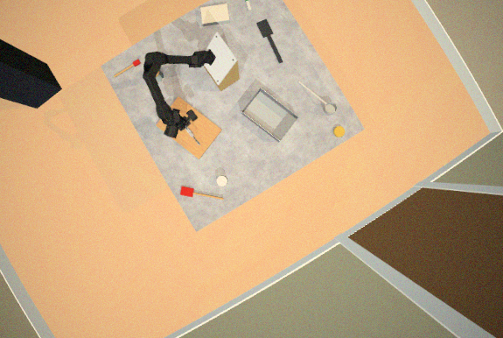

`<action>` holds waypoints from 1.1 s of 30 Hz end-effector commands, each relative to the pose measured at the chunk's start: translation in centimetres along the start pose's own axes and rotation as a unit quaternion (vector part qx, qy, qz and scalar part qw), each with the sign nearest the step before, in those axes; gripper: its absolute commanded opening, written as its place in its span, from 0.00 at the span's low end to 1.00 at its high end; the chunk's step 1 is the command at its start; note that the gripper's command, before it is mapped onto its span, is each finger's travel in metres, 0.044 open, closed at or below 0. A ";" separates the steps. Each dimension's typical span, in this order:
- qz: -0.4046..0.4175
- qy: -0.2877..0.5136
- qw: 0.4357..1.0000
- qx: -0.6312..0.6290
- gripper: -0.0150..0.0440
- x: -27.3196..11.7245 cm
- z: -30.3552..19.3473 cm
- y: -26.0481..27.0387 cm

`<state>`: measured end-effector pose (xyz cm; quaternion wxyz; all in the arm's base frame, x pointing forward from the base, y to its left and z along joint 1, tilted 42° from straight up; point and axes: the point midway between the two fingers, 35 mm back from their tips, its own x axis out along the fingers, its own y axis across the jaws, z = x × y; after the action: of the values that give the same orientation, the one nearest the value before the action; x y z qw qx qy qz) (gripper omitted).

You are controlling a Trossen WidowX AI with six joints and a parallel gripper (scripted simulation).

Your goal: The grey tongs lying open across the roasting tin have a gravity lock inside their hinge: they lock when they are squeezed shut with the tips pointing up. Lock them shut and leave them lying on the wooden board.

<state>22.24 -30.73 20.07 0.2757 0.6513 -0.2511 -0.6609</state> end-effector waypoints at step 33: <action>0.003 -0.002 1.000 -0.007 1.00 -6.4 14.4 3.7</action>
<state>8.44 -29.88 27.59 0.2766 0.6445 -0.2623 -0.6628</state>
